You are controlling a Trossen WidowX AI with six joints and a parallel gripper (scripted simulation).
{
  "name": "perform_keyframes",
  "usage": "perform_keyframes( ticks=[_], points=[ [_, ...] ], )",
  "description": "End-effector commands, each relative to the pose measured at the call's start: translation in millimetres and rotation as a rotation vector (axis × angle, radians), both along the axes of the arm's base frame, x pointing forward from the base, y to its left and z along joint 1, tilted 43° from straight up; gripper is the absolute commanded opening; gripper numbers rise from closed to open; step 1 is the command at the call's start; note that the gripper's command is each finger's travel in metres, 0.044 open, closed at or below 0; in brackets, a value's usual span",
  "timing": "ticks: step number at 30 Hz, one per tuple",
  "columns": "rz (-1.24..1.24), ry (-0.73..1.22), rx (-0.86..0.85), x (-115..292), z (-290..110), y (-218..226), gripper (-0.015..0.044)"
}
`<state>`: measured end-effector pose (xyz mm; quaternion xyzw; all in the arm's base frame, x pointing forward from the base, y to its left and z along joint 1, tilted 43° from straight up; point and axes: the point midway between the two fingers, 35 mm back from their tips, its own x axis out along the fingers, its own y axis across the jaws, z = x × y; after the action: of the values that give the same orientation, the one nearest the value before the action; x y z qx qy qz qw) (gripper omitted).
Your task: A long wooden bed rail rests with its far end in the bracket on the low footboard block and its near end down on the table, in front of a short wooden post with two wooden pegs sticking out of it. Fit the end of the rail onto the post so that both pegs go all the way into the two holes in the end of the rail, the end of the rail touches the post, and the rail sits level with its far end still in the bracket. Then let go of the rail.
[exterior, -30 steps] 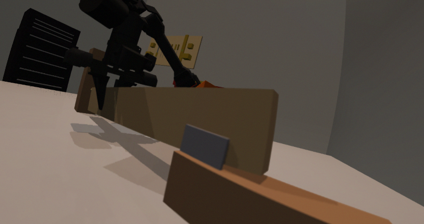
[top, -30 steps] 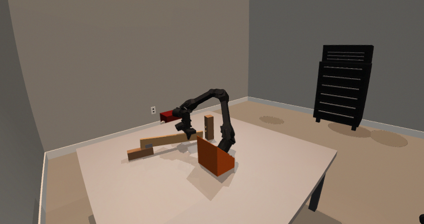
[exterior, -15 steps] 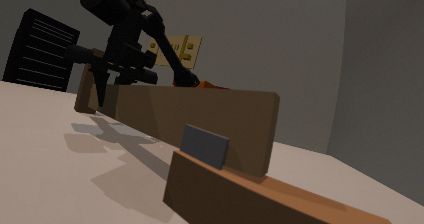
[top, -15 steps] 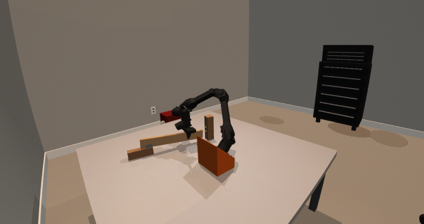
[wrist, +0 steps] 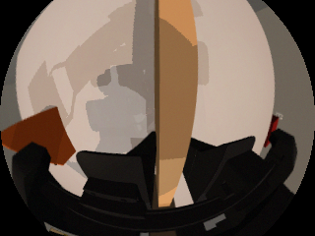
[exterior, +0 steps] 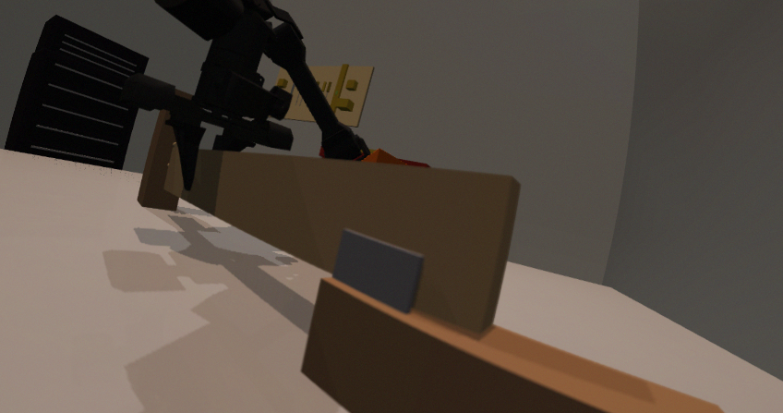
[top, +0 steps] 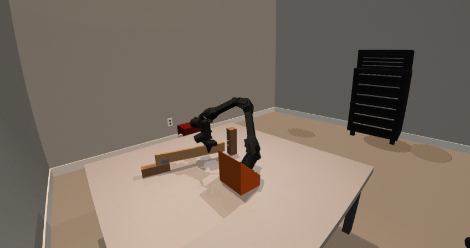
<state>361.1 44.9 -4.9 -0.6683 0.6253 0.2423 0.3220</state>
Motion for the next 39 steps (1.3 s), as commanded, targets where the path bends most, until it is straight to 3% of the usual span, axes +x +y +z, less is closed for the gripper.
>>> perform_keyframes(
  ticks=[1, 39],
  points=[
    [0.009, -0.012, 0.018, 1.8, 5.9, 7.8, 0.0],
    [0.009, -0.012, 0.018, 0.1, 10.2, 11.9, 0.0]
  ],
)
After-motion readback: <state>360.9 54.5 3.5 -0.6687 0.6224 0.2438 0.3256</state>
